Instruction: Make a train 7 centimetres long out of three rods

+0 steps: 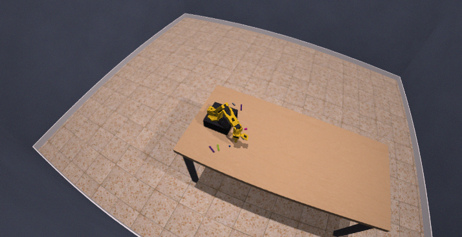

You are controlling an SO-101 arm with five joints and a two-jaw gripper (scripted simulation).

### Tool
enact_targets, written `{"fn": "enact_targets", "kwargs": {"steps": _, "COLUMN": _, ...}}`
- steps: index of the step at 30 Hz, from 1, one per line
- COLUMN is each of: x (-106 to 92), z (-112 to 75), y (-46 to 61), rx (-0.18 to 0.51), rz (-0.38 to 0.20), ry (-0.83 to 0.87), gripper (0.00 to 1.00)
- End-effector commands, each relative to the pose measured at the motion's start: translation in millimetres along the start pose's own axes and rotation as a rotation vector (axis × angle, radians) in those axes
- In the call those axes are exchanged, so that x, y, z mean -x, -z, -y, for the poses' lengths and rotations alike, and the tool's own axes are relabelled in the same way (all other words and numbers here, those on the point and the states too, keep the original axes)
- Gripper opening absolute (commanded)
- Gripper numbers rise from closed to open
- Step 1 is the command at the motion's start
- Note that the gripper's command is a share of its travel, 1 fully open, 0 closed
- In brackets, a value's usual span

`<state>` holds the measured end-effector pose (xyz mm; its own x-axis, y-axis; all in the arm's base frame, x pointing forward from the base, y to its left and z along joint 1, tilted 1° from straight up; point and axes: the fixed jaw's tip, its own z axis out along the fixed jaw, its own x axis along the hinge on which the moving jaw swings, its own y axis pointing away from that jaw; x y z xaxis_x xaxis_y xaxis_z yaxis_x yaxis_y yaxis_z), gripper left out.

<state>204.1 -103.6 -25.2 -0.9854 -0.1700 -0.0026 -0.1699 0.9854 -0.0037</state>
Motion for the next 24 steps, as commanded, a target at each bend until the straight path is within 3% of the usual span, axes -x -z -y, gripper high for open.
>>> {"fn": "enact_targets", "kwargs": {"steps": 1, "x": 6.7, "z": -10.1, "y": -3.2, "rx": 0.016, "rz": -0.023, "ry": -0.111, "gripper": 0.18}}
{"fn": "enact_targets", "kwargs": {"steps": 11, "x": 23.2, "z": -28.6, "y": -4.7, "rx": 0.012, "rz": -0.028, "ry": -0.376, "gripper": 0.18}}
{"fn": "enact_targets", "kwargs": {"steps": 24, "x": 35.1, "z": -44.4, "y": -6.0, "rx": 0.007, "rz": -0.032, "ry": -0.592, "gripper": 0.18}}
